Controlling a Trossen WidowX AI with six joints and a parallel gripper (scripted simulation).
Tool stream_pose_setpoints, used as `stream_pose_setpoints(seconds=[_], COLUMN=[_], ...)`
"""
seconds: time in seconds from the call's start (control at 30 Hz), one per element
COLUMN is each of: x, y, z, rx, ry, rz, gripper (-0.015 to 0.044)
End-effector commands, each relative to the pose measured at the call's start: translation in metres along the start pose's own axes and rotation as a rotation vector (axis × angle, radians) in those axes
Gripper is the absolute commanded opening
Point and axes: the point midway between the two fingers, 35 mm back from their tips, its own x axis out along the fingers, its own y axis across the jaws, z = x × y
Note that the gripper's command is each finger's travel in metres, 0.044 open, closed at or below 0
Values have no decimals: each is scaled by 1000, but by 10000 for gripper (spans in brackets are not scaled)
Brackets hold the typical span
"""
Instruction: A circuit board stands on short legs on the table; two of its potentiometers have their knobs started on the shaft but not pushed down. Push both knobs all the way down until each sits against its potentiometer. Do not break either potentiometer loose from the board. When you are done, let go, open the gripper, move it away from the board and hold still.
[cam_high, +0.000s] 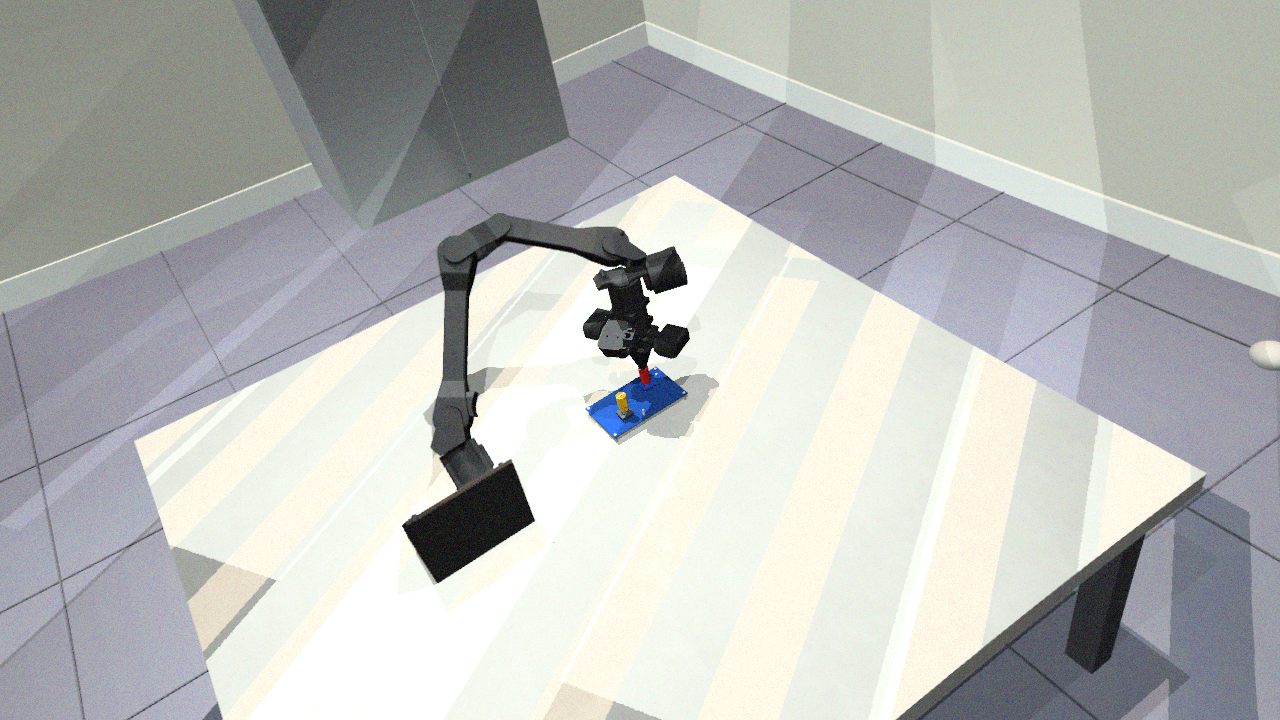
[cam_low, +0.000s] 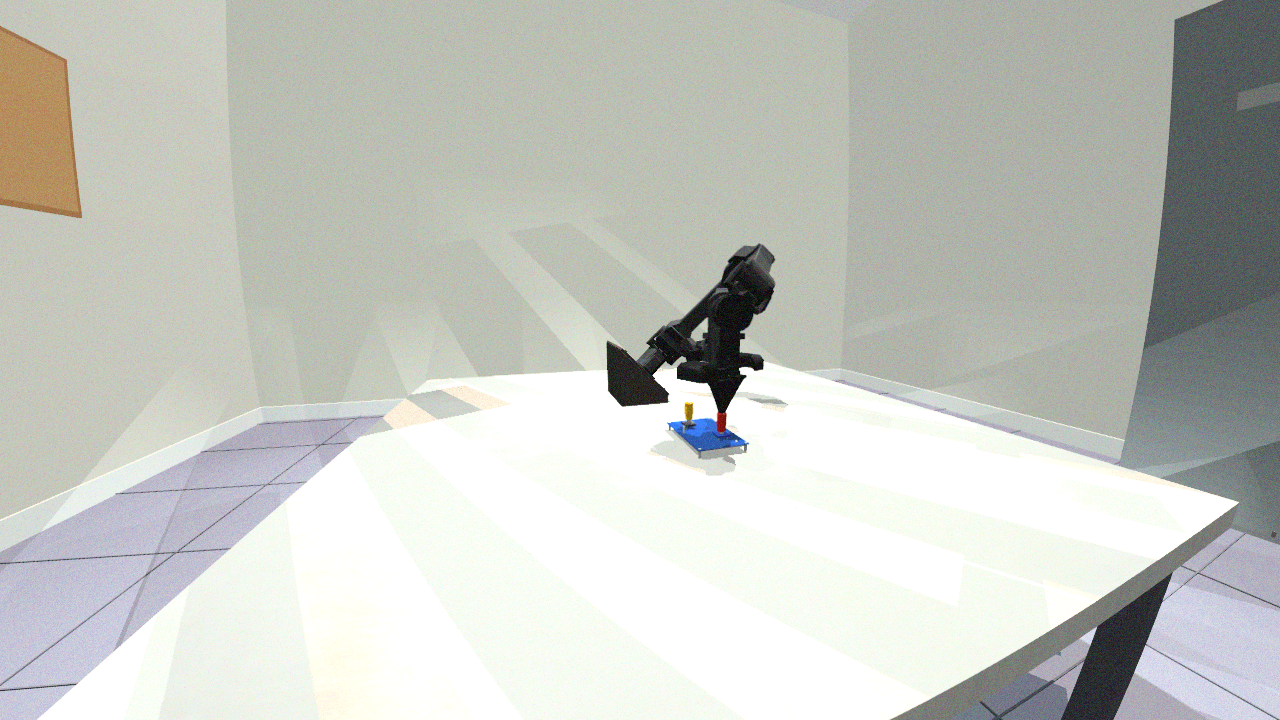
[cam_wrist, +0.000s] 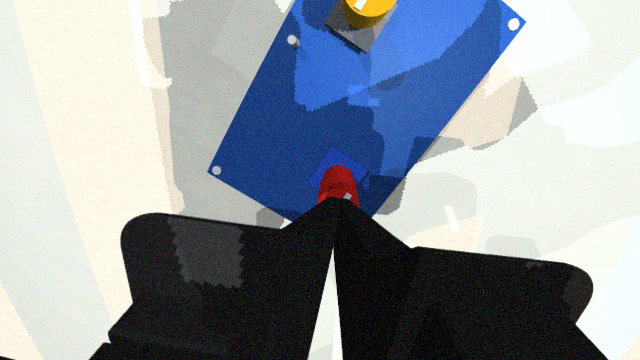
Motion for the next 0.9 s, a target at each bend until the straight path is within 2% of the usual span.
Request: stream_pose_setpoints(seconds=[0.0,0.2,0.53,0.77,0.87], x=[-5,-14,-12,-38,-40], y=[0,0,-1,-19,-34], z=[0,0,9,102,141], rx=[-4,-4,2,7,7], ry=[-3,-3,-3,-13,-14], rz=[-3,-3,-3,11,5], gripper=[0,0,263,440,440])
